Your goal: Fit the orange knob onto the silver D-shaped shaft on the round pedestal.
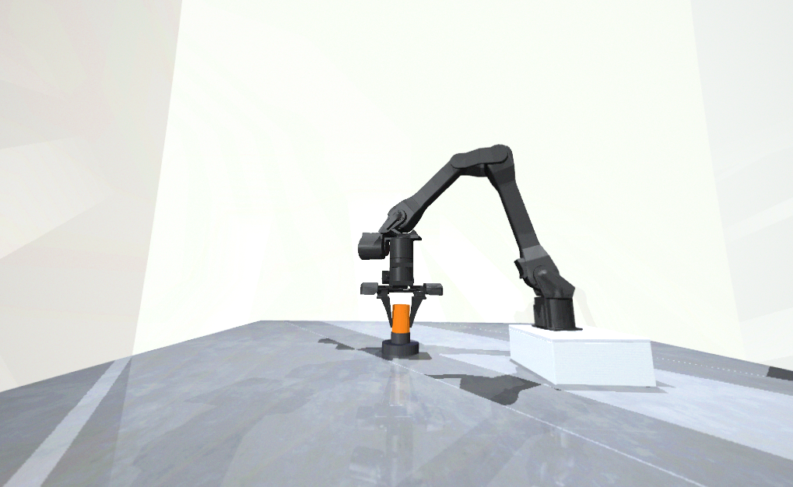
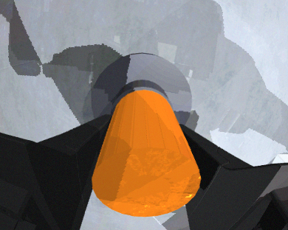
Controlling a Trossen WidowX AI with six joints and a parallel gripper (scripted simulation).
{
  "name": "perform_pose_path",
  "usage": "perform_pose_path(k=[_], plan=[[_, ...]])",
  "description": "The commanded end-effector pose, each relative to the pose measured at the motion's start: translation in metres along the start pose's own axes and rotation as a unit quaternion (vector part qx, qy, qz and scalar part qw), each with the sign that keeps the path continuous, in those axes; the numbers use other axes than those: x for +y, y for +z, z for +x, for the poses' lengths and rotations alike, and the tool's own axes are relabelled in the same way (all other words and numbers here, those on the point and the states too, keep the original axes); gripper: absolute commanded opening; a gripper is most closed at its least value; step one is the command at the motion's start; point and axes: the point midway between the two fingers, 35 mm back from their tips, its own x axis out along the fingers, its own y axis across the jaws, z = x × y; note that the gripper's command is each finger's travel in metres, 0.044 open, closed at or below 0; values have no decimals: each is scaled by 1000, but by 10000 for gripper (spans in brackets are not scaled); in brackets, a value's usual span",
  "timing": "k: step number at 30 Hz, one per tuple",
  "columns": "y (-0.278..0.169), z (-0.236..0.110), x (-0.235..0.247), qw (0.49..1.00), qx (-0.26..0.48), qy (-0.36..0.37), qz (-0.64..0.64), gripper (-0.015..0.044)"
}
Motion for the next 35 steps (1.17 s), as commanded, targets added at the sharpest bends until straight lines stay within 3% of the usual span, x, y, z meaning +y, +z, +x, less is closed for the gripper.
perform_pose_path(k=[1, 11, 21, 28, 35], plan=[[0, 0, 0, 1000, 0, 0, 1, 184], [0, 0, 0, 1000, 0, 0, 1, 440], [0, -3, 1, 1000, 0, 0, 1, 440], [0, -94, 1, 1000, 0, 0, 0, 440], [1, -96, 3, 1000, 0, 0, 0, 440]])
